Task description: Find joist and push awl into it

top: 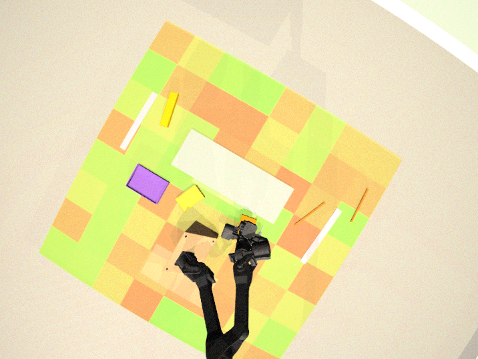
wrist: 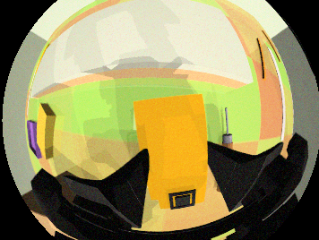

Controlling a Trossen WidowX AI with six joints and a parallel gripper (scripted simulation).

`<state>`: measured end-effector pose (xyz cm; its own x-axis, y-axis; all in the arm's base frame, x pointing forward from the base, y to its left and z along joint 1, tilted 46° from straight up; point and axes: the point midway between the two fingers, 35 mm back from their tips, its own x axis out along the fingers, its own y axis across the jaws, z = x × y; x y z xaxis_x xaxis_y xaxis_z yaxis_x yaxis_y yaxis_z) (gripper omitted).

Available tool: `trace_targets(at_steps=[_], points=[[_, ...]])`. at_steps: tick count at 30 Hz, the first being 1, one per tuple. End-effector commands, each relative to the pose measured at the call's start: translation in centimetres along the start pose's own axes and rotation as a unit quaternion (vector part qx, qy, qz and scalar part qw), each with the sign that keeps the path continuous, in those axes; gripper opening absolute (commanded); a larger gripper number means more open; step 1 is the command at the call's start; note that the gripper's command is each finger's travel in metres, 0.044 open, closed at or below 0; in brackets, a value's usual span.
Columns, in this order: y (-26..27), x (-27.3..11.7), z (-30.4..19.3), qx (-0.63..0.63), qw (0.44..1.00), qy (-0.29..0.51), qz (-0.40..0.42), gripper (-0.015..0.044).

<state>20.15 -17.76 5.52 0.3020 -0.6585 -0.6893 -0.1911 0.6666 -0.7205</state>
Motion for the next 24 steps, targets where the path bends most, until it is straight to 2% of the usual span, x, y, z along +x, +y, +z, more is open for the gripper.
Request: trace_targets(at_steps=[1,13,19,24], points=[[0.1,0.0,0.1,-0.002,1.000,-0.002,0.001,0.0241],[0.1,0.0,0.1,-0.002,1.000,-0.002,0.001,0.0161],[0.1,-1.1,0.8,0.000,1.000,-0.002,0.006,0.0004],[0.2,-2.8,1.7,0.001,1.000,-0.001,0.011,0.0000]])
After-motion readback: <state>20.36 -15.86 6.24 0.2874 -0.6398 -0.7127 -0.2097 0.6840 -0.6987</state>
